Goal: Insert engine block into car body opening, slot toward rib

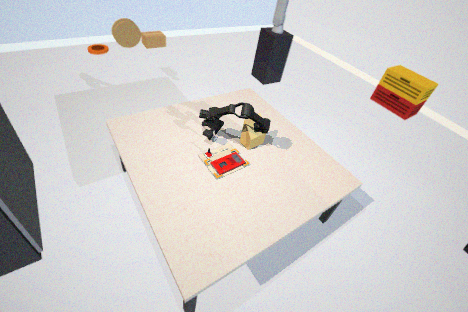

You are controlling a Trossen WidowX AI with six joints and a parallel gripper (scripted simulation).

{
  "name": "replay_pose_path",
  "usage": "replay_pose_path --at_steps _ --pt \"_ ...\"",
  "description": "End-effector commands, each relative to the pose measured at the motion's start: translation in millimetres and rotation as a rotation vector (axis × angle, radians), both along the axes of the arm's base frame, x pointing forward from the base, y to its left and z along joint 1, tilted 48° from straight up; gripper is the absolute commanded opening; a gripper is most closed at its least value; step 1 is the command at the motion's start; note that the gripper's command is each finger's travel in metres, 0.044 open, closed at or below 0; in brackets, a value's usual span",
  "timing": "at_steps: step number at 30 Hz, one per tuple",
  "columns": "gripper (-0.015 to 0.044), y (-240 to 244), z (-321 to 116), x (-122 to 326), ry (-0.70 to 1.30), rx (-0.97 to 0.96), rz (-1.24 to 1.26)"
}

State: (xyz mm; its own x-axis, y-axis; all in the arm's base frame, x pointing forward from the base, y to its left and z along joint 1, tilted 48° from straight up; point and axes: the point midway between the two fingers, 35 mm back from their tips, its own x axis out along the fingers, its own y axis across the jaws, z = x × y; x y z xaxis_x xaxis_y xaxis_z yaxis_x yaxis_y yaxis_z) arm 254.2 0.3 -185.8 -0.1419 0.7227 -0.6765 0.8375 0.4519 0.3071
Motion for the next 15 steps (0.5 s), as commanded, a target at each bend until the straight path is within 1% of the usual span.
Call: replay_pose_path --at_steps 1,6,14,15 --pt "0.0282 2.0 -1.2 -2.1 0.008 0.004 -0.004" --pt "0.0151 2.0 -1.2 -2.1 0.008 0.004 -0.004" --pt "0.0098 2.0 -1.2 -2.1 0.008 0.004 -0.004" --pt "0.0072 2.0 -1.2 -2.1 0.008 0.004 -0.004"
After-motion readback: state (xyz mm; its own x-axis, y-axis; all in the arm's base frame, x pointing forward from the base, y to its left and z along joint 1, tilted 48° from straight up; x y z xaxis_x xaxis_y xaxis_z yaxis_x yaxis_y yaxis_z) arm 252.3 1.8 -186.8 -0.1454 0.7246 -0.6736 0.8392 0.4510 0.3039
